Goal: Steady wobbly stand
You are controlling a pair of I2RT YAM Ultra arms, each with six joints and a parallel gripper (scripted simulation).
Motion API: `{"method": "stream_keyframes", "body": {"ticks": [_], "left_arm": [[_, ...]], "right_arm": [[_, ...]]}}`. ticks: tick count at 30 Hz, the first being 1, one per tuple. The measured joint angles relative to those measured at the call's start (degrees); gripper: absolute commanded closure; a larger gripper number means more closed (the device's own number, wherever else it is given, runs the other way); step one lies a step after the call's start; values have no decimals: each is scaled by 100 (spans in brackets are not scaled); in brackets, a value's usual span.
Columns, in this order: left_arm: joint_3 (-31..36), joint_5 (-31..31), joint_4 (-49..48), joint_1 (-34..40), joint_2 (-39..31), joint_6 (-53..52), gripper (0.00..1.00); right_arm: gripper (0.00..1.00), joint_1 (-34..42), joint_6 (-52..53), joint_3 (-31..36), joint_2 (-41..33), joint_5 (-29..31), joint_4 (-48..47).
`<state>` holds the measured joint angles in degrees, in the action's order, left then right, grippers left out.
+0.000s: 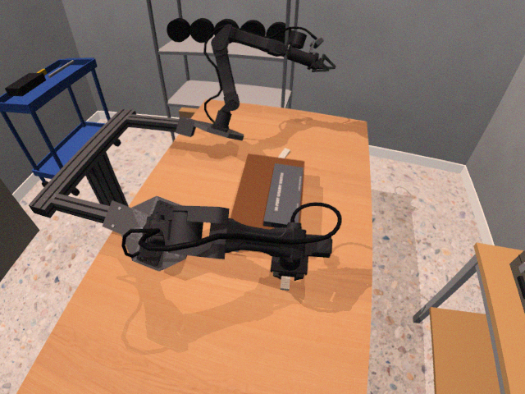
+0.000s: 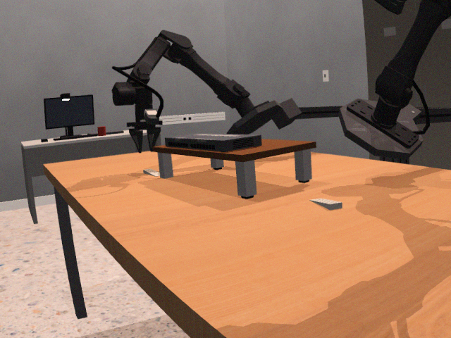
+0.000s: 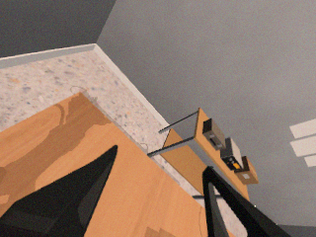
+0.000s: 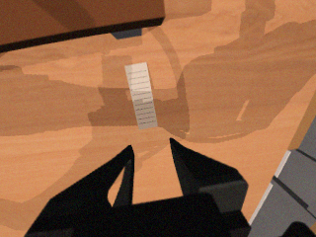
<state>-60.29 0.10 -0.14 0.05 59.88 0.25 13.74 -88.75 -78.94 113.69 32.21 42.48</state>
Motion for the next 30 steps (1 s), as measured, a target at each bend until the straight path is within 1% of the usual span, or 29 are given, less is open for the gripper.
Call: {"method": "stream_keyframes", "body": {"ticks": [4, 5, 11, 16, 20, 23, 26, 30], "left_arm": [[0, 0, 0, 0, 0, 0, 0], [0, 0, 0, 0, 0, 0, 100], [0, 0, 0, 0, 0, 0, 100], [0, 0, 0, 0, 0, 0, 100], [0, 0, 0, 0, 0, 0, 100], [9, -2, 0, 7, 2, 7, 100], [85, -87, 170, 153, 114, 61, 100], [131, -192, 472, 398, 407, 166, 100]], "right_arm": [[58, 0, 2, 2, -4, 0, 11], [58, 0, 2, 2, -7, 0, 11], [58, -157, 588, 42, -330, -221, -190], [58, -219, 1401, 33, -745, -538, -345], [58, -310, 2052, 323, -1152, -782, -680], [58, -439, 2514, 339, -1453, -949, -798], [58, -461, 2957, 516, -1775, -1113, -1067], [58, -577, 3484, 544, -2092, -1298, -1307]]}}
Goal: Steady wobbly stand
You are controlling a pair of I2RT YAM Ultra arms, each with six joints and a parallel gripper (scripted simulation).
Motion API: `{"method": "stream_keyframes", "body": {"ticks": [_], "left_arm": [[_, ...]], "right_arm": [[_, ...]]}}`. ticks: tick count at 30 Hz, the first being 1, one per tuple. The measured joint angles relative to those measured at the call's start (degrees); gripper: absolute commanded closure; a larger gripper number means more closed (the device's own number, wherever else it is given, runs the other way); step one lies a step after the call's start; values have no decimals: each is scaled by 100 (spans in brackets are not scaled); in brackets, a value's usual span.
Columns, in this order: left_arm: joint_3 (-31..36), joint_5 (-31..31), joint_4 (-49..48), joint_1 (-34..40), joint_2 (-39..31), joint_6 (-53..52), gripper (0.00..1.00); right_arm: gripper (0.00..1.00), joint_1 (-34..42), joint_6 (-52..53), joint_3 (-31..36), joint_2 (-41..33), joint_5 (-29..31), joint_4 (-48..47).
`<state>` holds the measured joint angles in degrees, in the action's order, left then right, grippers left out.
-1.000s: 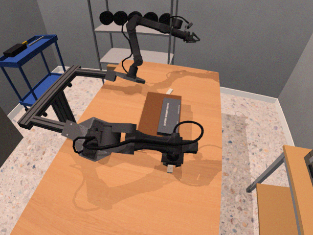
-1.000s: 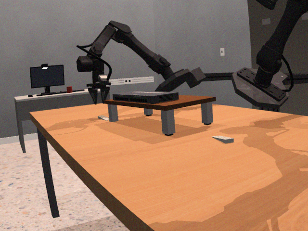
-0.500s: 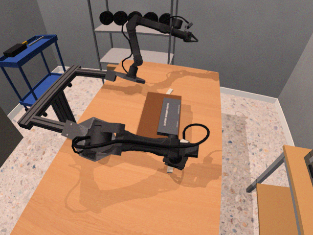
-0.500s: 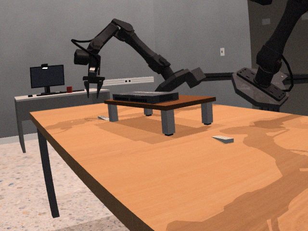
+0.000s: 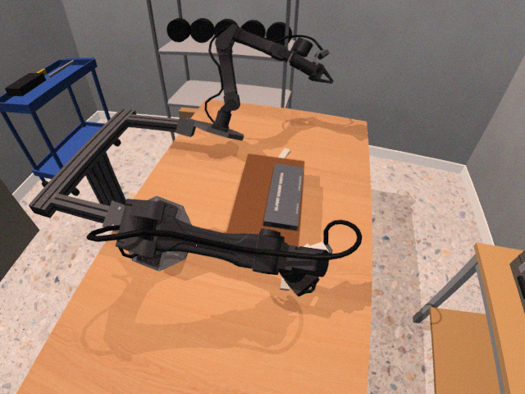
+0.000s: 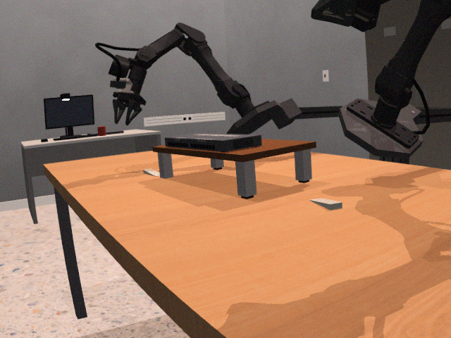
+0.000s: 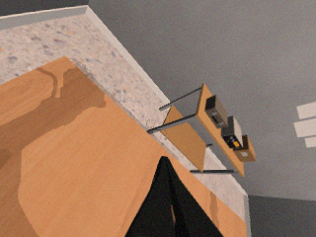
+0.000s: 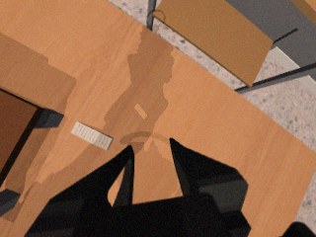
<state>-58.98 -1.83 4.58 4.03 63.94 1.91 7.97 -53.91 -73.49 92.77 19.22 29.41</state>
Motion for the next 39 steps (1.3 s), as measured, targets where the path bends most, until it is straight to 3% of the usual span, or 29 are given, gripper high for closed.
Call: {"method": "stream_keyframes", "body": {"ticks": [18, 26, 30, 39], "left_arm": [[308, -748, 1259, 1764, 1290, 713, 100], [516, -1121, 1904, 2726, 1941, 1032, 100], [627, -1344, 2304, 3263, 2365, 1233, 100], [841, -1812, 3082, 4288, 3099, 1637, 100]], "right_arm": [[58, -402, 2855, 807, -1694, -1064, -1276], [58, -651, 4216, 824, -2686, -1569, -1464], [58, -767, 4959, 1095, -3178, -1808, -2087], [58, -769, 5390, 1467, -3316, -1891, -2763]]}}
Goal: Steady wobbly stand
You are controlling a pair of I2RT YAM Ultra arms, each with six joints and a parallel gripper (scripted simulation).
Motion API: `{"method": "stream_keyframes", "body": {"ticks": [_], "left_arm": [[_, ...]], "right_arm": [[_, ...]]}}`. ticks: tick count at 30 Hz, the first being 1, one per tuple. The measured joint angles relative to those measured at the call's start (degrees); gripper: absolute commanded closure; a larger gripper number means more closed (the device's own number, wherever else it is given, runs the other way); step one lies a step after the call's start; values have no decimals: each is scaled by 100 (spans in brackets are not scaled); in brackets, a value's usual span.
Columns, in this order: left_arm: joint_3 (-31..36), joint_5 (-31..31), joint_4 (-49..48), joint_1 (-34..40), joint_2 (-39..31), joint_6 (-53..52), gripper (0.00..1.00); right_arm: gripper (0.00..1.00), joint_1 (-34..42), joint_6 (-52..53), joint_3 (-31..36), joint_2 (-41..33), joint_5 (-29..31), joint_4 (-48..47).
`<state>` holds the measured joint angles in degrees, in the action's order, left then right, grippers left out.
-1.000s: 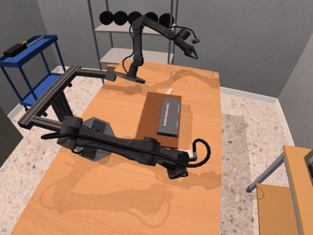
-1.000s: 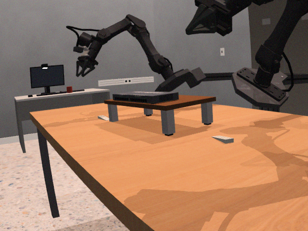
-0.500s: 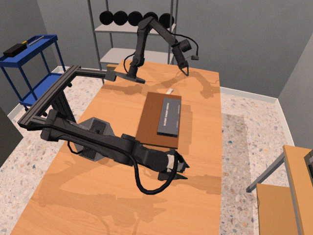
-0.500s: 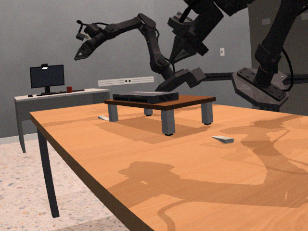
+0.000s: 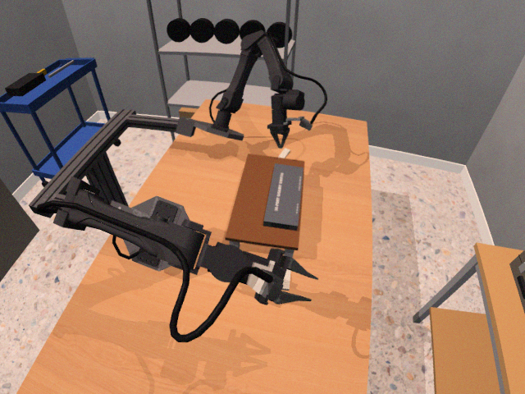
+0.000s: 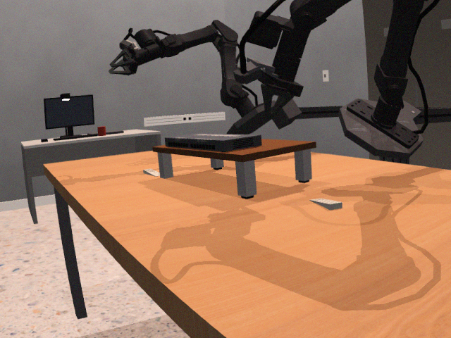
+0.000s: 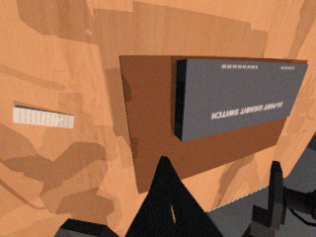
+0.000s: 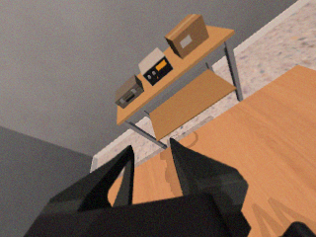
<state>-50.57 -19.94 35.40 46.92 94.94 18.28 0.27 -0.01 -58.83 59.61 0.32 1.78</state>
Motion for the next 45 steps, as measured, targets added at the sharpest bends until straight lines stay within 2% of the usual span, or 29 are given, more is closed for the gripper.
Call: {"method": "stream_keyframes", "body": {"ticks": [8, 14, 45], "left_arm": [[236, -575, 984, 1453, 1082, 514, 100], [326, -713, 1346, 1873, 1401, 809, 100], [483, -743, 1215, 1827, 1482, 702, 100]], "right_arm": [[58, 0, 42, -44, 22, 0, -310], [58, 0, 42, -42, 22, 0, -341], [58, 0, 42, -42, 22, 0, -350]]}}
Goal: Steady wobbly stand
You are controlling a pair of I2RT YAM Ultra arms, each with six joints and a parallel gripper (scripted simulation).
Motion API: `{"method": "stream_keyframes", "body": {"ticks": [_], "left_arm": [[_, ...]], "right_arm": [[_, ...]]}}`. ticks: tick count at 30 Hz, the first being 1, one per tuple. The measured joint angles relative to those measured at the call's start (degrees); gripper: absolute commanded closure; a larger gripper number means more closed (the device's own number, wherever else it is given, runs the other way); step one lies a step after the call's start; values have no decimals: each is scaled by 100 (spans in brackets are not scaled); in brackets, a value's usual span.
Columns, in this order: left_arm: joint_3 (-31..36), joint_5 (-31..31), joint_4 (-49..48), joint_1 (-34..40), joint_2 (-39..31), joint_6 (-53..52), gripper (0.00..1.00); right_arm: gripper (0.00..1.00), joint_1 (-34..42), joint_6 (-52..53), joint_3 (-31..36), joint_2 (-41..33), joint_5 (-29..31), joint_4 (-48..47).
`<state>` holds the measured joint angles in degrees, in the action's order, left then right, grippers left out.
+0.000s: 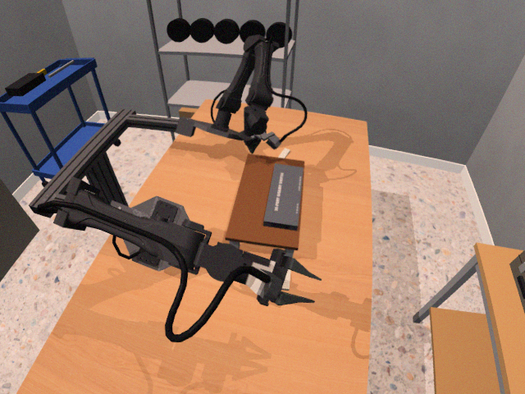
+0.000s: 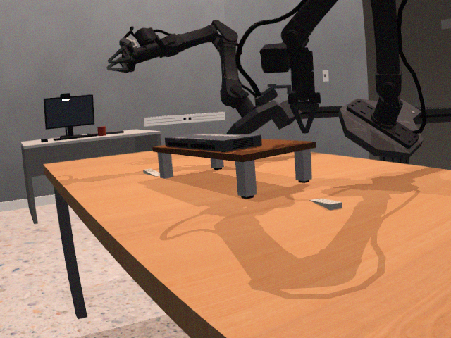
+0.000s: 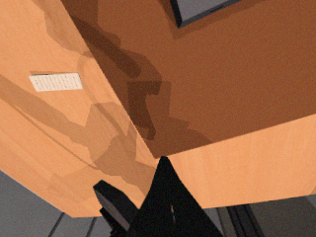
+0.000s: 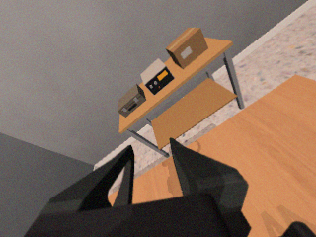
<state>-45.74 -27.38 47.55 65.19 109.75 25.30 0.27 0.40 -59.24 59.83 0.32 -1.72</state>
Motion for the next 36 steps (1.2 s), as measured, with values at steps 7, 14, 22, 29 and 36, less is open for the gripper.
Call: {"method": "stream_keyframes", "body": {"ticks": [7, 14, 22, 29, 36], "left_arm": [[90, -28, -146, -70, 72, -68, 100], [186, -61, -343, -162, 155, -144, 100], [240, -92, -505, -221, 212, -216, 100], [236, -98, -544, -236, 208, -229, 100], [319, -94, -612, -295, 304, -286, 100]], "right_arm": [[58, 0, 0, 0, 0, 0, 0], [58, 0, 0, 0, 0, 0, 0], [58, 0, 0, 0, 0, 0, 0], [58, 0, 0, 0, 0, 0, 0], [58, 0, 0, 0, 0, 0, 0]]}}
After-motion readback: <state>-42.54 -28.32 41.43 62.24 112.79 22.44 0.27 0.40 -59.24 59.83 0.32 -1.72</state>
